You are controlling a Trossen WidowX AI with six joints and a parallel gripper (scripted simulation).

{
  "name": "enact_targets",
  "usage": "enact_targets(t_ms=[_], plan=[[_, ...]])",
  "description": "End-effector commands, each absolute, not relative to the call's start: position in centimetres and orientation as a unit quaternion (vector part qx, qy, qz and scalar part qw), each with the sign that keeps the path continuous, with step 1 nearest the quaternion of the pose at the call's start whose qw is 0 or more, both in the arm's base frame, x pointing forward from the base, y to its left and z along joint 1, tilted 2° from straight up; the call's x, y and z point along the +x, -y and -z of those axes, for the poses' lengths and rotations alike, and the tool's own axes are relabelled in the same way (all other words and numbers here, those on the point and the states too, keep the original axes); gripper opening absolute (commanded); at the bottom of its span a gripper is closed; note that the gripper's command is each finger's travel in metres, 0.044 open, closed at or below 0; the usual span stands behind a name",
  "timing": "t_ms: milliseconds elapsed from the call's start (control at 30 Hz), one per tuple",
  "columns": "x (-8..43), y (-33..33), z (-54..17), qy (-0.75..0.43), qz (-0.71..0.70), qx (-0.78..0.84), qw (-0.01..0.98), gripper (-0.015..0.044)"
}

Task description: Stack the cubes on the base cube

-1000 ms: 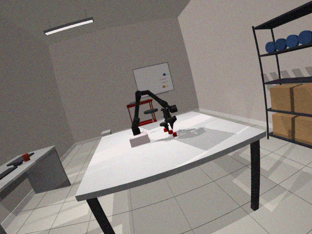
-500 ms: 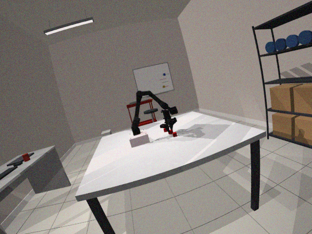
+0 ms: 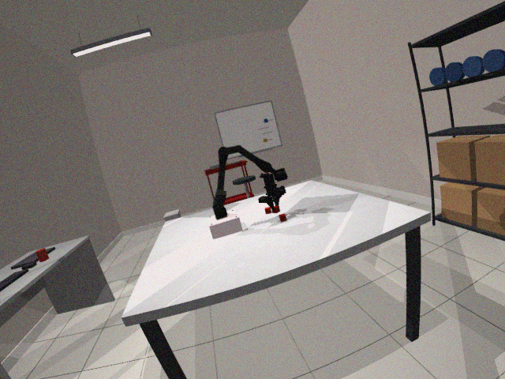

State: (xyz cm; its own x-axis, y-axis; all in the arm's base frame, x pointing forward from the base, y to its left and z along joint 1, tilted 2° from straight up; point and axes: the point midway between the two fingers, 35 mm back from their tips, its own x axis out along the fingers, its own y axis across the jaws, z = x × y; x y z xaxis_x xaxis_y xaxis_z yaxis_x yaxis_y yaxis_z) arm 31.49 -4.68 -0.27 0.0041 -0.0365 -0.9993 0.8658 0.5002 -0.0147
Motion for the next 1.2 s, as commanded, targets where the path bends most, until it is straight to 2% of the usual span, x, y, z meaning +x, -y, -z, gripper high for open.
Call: enact_targets(t_ms=[0, 833, 1167], plan=[[31.7, 4.7, -1.2, -0.603, 0.364, 0.342, 0.622, 0.0105], [31.2, 4.3, -8.1, -0.604, 0.363, 0.341, 0.623, 0.0105], [31.8, 1.5, -6.9, -0.655, 0.259, 0.236, 0.670, 0.0105]])
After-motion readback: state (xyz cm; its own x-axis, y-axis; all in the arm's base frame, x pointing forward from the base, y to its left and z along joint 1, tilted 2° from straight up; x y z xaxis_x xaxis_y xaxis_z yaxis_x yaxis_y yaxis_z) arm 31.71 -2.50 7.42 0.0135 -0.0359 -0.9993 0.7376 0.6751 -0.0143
